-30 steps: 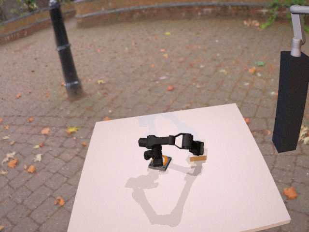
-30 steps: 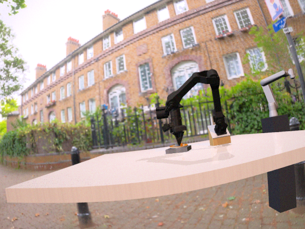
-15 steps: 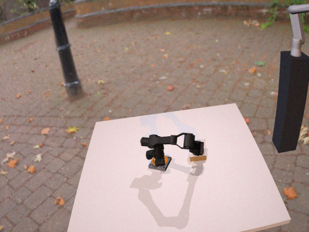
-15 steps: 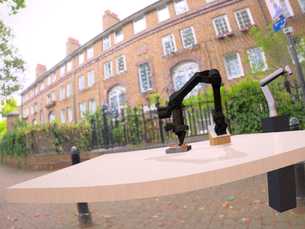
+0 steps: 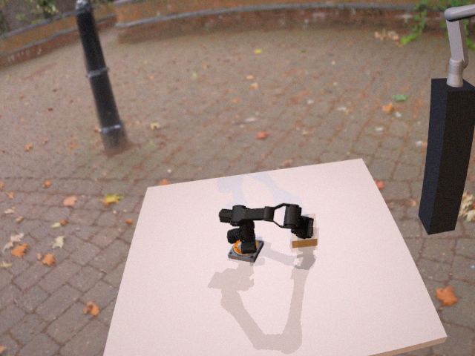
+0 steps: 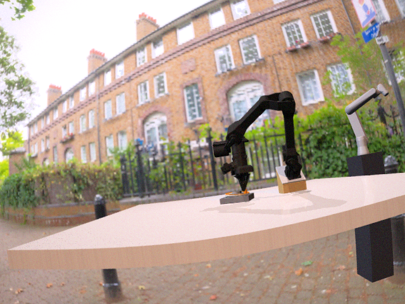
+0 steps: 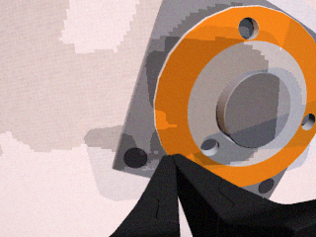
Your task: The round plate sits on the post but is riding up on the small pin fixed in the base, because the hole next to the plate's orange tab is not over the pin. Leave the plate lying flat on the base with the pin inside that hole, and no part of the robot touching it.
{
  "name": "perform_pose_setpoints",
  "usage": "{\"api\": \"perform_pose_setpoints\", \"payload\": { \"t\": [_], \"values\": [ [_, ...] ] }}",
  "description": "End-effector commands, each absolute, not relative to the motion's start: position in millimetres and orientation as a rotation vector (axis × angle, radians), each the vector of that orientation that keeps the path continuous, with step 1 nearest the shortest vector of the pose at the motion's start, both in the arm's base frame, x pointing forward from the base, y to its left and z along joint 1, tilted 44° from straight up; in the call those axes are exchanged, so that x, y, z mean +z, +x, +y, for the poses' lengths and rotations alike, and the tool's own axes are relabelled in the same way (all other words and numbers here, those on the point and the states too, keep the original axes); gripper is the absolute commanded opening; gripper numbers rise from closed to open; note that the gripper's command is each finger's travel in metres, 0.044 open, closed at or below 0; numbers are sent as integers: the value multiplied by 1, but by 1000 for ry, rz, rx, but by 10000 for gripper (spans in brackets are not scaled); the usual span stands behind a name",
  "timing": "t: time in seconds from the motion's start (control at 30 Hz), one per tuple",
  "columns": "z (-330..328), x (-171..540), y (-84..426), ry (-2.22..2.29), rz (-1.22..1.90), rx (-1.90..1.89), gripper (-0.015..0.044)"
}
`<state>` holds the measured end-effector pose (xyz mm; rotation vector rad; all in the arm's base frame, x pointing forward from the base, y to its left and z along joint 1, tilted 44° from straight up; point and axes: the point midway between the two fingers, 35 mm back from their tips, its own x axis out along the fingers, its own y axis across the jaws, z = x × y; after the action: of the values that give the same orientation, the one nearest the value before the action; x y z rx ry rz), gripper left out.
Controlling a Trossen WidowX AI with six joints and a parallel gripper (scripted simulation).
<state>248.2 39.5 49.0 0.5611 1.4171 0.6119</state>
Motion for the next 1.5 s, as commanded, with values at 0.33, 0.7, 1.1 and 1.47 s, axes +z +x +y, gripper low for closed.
{"api": "perform_pose_setpoints", "payload": {
  "t": [0.33, 0.7, 1.1, 1.47],
  "values": [
    [34, 41, 233, 560, 1430, 609, 0],
    [26, 34, 226, 559, 1430, 608, 0],
    [17, 27, 221, 559, 1431, 608, 0],
    [10, 20, 220, 559, 1431, 608, 0]
  ]
}}
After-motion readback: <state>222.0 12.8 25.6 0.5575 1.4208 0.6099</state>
